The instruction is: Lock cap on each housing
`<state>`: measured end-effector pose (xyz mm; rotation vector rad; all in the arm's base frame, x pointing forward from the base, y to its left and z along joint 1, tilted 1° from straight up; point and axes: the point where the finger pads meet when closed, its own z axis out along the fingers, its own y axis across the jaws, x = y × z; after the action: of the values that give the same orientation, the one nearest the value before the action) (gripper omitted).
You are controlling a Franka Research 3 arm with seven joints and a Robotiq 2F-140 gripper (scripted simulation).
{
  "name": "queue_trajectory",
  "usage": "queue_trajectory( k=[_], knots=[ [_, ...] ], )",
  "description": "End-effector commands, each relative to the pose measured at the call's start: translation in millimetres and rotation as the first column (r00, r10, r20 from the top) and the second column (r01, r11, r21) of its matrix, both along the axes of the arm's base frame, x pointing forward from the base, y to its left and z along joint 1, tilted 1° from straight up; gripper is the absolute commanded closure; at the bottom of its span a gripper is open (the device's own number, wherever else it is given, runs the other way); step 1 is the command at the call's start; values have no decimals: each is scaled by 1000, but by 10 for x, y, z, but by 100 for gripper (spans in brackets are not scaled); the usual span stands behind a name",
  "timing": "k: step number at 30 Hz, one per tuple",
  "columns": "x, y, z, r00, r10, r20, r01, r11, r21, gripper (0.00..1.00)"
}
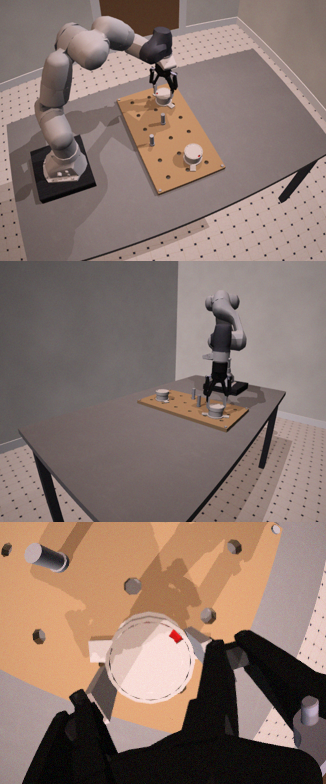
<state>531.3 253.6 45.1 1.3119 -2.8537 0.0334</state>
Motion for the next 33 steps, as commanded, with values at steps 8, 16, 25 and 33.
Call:
queue_trajectory(
  k=[8, 16, 25, 33],
  knots=[
    [6, -90, -11, 1000, -1, -2, 1, 1000, 0, 90],
    [10, -132, -10, 1000, -1, -2, 1, 1000, 0, 90],
    [15, -208, -8, 1000, -1, -2, 1, 1000, 0, 90],
    [20, -266, -7, 1000, -1, -2, 1, 1000, 0, 90]
  ],
)
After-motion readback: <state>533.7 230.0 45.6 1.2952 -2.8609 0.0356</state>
